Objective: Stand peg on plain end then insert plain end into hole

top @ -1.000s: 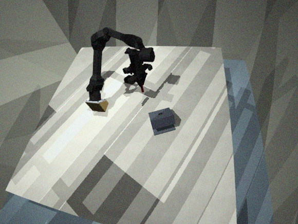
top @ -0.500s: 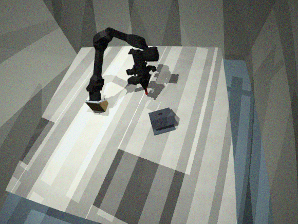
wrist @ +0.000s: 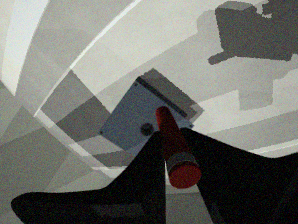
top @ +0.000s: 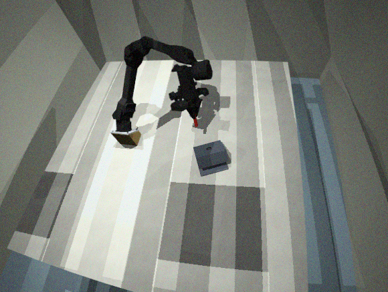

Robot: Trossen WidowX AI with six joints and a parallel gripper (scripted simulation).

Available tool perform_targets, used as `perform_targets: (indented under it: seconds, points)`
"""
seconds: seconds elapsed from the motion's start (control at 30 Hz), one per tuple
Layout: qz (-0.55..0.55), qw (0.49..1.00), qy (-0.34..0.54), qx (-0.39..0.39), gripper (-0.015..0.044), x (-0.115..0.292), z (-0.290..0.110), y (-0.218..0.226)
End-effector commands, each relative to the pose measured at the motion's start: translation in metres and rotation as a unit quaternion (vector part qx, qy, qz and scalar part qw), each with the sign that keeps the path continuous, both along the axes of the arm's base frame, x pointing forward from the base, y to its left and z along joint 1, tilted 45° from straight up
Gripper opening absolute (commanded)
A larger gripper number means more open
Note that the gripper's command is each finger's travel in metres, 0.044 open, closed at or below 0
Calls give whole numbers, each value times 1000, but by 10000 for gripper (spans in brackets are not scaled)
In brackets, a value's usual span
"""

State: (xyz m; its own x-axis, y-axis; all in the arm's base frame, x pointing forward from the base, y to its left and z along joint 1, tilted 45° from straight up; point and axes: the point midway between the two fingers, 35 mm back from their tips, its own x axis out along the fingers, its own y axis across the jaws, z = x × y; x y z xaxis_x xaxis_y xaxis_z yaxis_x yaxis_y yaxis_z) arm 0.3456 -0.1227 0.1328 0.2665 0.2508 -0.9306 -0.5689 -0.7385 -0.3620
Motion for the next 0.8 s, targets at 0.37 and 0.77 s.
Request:
perform_targets:
  seconds: [0.37,0.77]
  points:
    - [-15,999,-11,-45,0,24,-4,-26]
    - [-16,998,-13,-51,0,35,-27,-27]
